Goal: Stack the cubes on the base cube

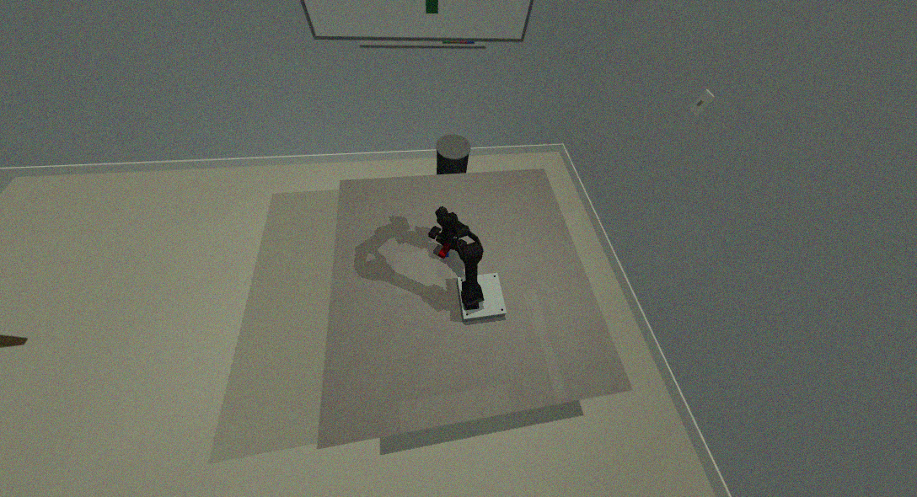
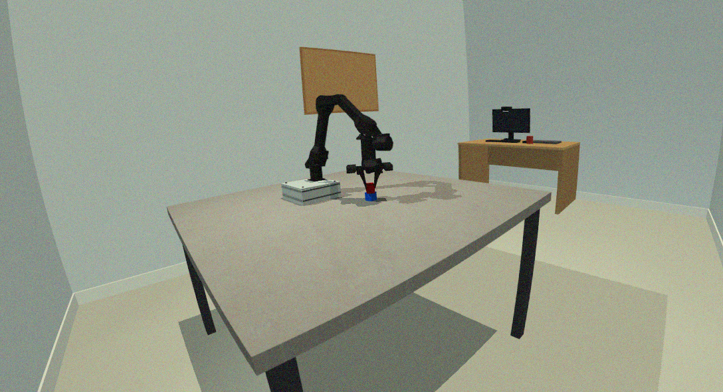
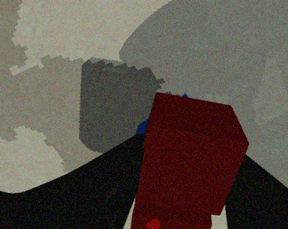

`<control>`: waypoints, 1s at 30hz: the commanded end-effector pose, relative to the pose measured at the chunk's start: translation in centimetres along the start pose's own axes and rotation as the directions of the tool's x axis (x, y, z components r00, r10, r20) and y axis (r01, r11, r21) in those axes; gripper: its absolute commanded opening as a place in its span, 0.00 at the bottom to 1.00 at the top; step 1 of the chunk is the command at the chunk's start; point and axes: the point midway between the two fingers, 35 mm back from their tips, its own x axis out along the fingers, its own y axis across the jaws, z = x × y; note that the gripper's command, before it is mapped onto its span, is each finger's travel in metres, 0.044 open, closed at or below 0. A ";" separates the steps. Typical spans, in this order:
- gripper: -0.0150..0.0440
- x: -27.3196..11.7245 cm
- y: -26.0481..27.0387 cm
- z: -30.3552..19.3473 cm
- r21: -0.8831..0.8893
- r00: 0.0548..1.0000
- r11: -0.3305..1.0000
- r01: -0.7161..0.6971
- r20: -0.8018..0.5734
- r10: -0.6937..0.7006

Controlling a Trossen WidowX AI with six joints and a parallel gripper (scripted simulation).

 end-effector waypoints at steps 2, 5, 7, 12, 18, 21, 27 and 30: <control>0.43 0.1 0.1 0.0 0.008 1.000 1.000 -0.005 -0.004 0.005; 0.57 0.1 0.1 0.0 0.008 1.000 1.000 -0.005 -0.004 0.005; 0.60 0.1 0.1 0.0 0.008 1.000 1.000 -0.005 -0.004 0.005; 0.60 -0.1 0.1 0.0 0.006 1.000 1.000 -0.004 -0.003 0.004; 0.60 -1.1 0.0 0.0 0.000 1.000 1.000 0.000 0.000 0.000; 0.60 -1.4 0.0 0.0 0.000 1.000 1.000 0.000 0.000 0.000; 0.60 -1.9 0.0 0.0 0.000 1.000 1.000 0.000 0.000 0.000; 0.60 -2.2 0.0 0.0 0.000 1.000 1.000 0.000 0.000 0.000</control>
